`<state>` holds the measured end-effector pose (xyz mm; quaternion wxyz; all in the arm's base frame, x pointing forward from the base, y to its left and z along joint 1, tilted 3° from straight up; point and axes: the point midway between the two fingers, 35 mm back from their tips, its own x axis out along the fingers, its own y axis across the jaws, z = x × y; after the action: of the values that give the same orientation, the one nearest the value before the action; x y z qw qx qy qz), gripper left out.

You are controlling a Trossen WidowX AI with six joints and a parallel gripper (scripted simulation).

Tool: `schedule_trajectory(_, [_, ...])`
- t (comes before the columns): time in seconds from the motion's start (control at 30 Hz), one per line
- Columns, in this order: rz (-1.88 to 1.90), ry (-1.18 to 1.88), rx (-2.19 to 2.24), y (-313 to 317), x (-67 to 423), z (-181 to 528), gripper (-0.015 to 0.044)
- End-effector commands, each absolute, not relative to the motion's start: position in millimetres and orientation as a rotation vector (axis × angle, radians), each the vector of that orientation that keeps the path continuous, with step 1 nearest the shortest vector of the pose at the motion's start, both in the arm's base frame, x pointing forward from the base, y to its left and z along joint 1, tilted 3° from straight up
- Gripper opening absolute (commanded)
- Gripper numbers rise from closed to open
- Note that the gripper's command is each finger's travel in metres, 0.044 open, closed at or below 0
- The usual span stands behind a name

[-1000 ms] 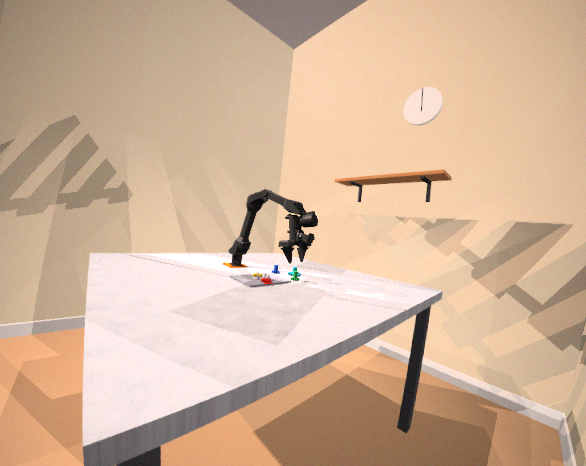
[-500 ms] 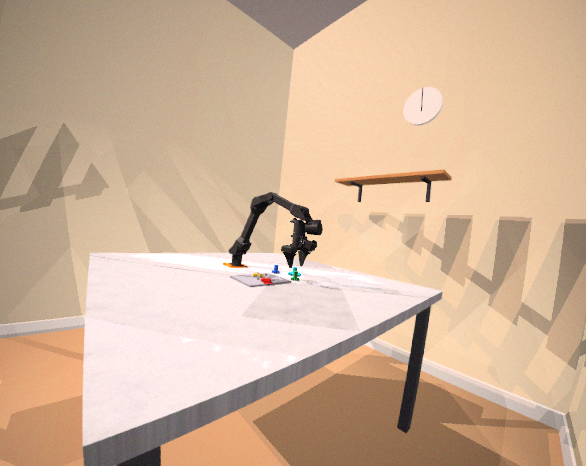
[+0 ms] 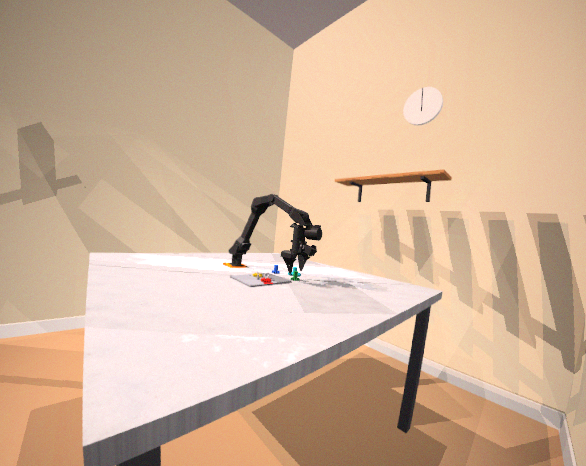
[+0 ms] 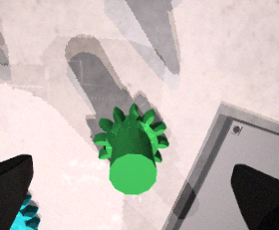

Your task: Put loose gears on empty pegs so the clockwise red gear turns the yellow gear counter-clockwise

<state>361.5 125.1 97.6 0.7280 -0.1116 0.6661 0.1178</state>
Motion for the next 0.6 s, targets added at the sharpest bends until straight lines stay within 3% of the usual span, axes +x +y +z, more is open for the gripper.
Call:
schedule_trajectory(0.0, [0.258, 1.472, -0.239, 125.6, 361.3, 89.7, 0.044])
schedule_trajectory(0.2, [0.258, 1.472, -0.239, 125.7, 361.3, 88.7, 0.044])
schedule_trajectory(0.57, [0.258, 1.472, -0.239, 125.7, 361.3, 88.7, 0.0151])
